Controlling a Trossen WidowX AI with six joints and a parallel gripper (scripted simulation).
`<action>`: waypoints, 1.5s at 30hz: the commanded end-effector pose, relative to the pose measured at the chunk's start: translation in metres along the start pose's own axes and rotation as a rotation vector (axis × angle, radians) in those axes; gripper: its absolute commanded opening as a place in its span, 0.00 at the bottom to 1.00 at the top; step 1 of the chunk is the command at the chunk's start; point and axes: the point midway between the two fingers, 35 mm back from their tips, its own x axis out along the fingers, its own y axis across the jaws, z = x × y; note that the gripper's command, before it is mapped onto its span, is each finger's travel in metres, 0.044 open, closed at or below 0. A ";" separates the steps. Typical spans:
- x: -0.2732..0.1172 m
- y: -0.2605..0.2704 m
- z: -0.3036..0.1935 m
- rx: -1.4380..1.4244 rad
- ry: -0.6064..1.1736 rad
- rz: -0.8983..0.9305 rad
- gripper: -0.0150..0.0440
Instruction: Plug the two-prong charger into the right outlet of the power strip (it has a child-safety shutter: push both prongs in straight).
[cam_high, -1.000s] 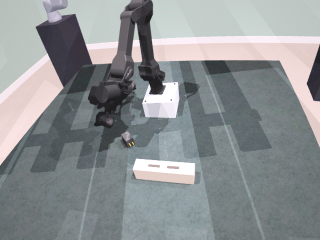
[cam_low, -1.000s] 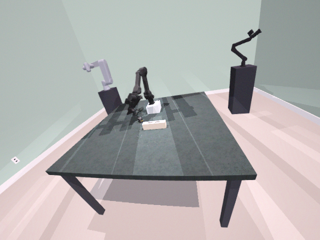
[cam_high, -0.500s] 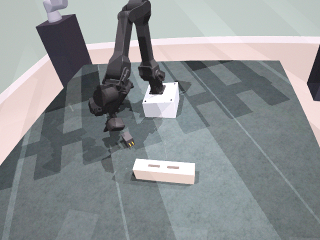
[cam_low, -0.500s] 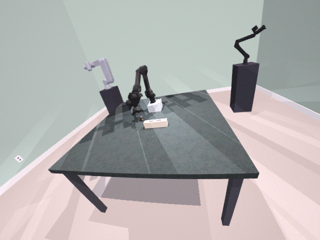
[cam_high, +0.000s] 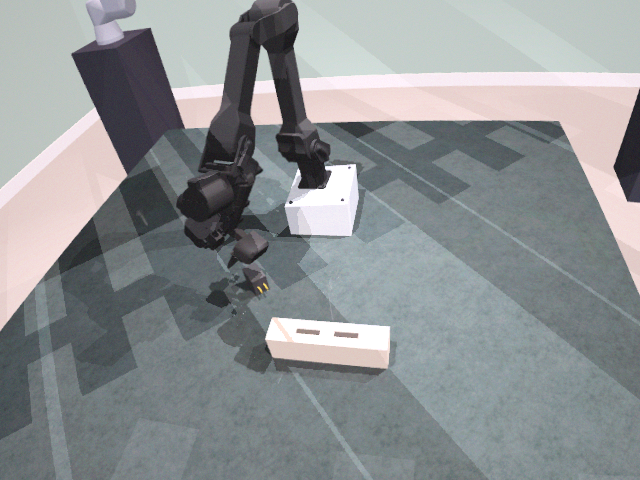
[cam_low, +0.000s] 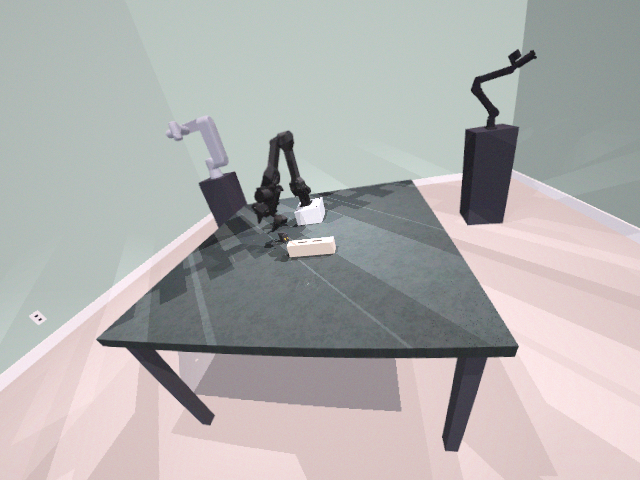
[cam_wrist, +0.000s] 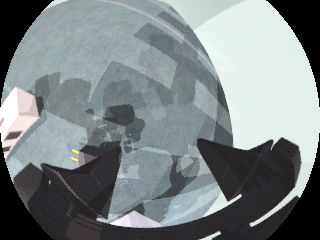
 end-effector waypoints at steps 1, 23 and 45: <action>-0.002 0.007 0.001 -0.130 0.021 0.049 1.00; -0.015 0.041 -0.003 -0.742 0.070 0.314 1.00; -0.030 0.060 -0.007 -1.117 0.035 0.514 1.00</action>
